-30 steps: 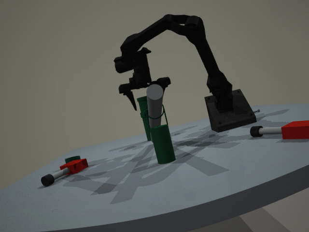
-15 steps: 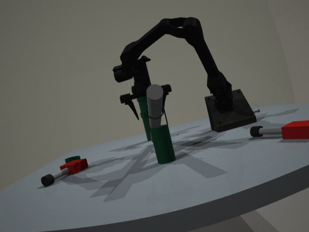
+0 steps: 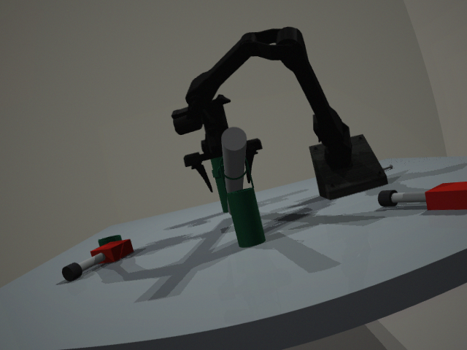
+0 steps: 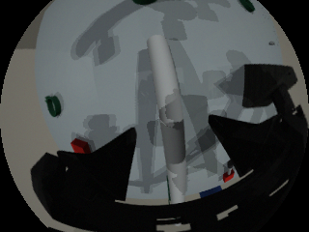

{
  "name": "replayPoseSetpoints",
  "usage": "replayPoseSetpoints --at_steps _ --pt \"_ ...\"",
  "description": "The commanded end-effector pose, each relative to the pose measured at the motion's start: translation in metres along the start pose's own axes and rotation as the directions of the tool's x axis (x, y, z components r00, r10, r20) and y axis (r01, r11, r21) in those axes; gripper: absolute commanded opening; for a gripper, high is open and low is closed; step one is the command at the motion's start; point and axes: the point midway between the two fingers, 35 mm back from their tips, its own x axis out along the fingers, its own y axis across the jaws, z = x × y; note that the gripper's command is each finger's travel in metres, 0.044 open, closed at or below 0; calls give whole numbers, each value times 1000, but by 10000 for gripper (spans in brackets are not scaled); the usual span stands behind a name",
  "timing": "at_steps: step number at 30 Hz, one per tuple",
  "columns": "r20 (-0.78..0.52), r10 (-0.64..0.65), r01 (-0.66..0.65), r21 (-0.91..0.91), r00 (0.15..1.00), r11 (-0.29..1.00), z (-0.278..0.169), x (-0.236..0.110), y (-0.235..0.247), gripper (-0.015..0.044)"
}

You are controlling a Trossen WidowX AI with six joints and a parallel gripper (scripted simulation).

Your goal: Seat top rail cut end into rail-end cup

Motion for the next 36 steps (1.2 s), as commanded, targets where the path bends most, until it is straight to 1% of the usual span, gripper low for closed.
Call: replayPoseSetpoints --at_steps 1,34,36 --pt "-4 0 0 4 1000 1000 -1 7 0 440" --pt "-7 0 0 4 1000 1000 -2 58 -1 440" --pt "-7 0 0 4 1000 1000 -2 58 -1 387"
